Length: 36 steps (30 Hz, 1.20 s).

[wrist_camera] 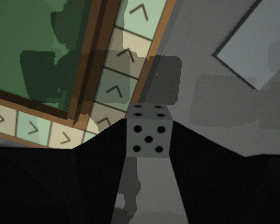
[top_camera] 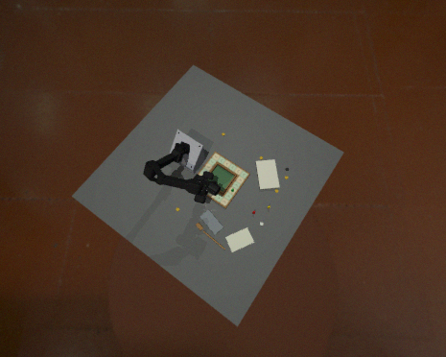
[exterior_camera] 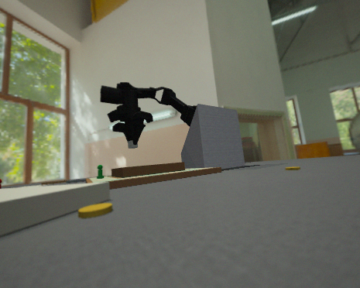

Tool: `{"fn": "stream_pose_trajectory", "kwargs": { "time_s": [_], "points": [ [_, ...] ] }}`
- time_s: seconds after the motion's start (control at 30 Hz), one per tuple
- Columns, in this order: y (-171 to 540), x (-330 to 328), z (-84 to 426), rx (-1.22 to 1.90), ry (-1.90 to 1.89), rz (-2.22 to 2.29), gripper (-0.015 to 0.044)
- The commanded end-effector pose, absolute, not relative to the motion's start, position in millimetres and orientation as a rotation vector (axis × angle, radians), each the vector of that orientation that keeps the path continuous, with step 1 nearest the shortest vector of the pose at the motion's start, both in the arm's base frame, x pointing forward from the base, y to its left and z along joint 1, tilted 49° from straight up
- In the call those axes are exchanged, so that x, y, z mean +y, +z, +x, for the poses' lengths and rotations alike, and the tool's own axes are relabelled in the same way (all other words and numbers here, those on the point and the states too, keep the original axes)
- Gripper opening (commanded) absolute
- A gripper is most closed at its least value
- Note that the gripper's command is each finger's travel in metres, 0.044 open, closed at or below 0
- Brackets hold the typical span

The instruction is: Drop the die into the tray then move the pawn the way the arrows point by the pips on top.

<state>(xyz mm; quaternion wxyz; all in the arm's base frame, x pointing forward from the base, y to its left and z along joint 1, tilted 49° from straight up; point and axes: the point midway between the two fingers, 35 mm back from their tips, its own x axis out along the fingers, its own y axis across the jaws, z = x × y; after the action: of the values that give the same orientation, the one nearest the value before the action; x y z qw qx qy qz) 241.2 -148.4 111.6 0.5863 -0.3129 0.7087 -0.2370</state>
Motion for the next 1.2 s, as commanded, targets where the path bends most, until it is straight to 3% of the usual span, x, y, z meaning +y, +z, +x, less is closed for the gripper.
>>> {"fn": "stream_pose_trajectory", "kwargs": {
  "time_s": [0.0, 1.17],
  "points": [
    [98, -140, 248, 1.701, -0.439, -0.826, 0.0],
    [-15, -71, 265, 1.926, 0.585, -1.61, 0.0]
  ]
}}
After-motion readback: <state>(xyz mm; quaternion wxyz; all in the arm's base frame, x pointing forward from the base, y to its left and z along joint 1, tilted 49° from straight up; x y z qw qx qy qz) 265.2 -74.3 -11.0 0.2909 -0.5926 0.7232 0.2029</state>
